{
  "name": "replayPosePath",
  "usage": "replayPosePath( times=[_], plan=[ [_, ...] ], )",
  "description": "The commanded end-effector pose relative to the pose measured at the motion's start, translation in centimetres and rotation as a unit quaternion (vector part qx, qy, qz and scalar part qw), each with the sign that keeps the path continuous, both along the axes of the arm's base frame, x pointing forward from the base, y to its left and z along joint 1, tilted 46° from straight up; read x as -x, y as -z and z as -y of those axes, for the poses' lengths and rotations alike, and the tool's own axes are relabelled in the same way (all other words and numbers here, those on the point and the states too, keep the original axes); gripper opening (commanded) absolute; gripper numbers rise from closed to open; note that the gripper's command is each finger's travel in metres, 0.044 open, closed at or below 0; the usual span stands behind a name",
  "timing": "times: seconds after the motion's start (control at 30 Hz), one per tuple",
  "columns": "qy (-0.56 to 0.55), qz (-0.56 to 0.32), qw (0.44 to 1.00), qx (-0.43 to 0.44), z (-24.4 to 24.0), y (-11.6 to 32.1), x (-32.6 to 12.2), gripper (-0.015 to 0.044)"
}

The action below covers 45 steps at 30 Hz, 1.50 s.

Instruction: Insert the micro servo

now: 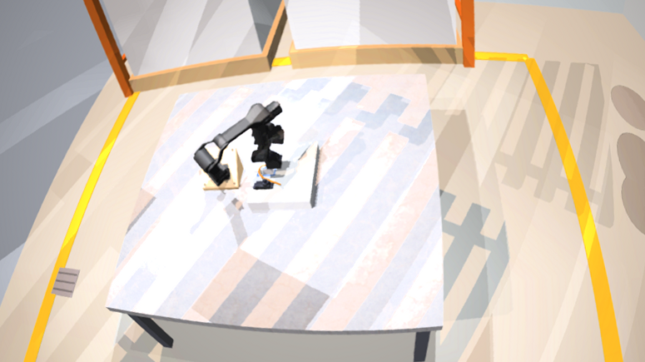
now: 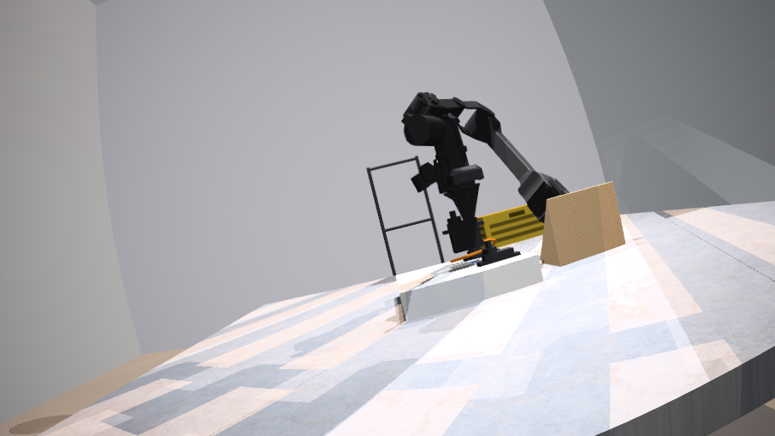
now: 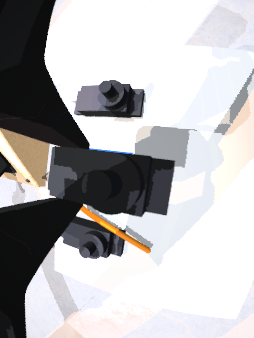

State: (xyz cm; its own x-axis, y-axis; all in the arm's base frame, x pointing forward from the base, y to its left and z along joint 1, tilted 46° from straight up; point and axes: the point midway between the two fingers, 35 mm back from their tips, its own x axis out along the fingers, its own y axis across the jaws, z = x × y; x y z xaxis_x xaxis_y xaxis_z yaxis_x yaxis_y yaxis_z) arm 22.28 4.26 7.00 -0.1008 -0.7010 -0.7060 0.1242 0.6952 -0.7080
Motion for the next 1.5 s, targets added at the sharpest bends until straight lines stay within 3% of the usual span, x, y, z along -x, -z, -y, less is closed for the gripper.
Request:
replayPosePath(
  times=[0.0, 0.17, 1.47],
  plan=[
    [-0.001, 0.001, 1.0, -0.002, -0.4, -0.1, 2.2, 0.0],
    [-0.001, 0.001, 1.0, -0.002, -0.7, 0.0, 3.9, 0.0],
    [-0.001, 0.001, 1.0, -0.002, 1.0, 1.5, 3.9, 0.0]
  ],
)
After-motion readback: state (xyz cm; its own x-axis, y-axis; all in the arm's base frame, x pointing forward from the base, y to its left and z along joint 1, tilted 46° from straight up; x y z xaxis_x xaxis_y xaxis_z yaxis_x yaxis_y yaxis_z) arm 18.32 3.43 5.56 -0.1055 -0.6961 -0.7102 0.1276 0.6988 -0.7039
